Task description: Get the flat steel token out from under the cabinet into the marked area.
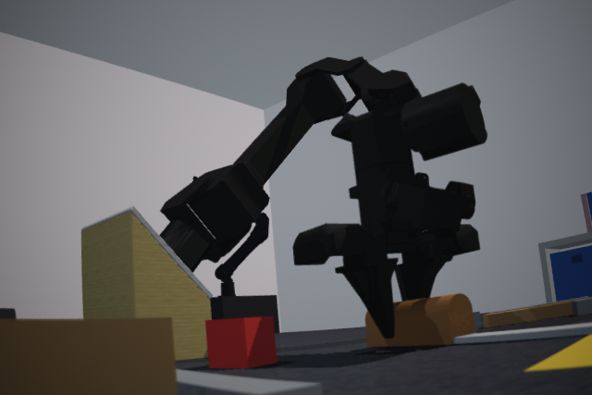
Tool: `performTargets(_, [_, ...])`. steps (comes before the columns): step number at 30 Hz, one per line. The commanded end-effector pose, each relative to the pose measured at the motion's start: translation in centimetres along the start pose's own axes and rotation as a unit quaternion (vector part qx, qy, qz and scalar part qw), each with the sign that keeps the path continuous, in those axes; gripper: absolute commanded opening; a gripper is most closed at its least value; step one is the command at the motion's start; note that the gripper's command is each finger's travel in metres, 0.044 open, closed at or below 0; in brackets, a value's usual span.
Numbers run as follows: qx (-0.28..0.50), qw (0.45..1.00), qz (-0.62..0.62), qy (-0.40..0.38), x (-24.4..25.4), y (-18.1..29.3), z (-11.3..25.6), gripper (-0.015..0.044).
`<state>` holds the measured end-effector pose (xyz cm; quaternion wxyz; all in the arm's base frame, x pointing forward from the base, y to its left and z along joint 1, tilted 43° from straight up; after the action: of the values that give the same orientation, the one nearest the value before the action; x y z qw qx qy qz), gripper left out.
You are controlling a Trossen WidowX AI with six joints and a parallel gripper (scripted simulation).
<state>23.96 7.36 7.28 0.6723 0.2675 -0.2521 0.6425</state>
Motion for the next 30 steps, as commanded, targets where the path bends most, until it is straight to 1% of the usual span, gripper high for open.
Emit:
performTargets(1, [-0.001, 1.000, 0.001, -0.001, 0.8, -0.1, 0.1, 0.0000])
performTargets(26, [-0.001, 1.000, -0.006, -0.002, 3.5, 0.0, 0.2, 0.0000])
performTargets(30, [0.002, 1.000, -0.011, 0.001, 3.2, 0.1, 0.1, 0.0105])
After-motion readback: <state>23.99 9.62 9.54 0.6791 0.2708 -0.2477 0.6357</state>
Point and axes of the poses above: the point midway between the two fingers, 35 mm back from their tips, its own z axis back along the fingers, its own x axis across the jaws, y = z × x, the point moved 6 cm from there along z, back along the fingers, and after that the axes turned 12 degrees about z, right-handed, at the moved point
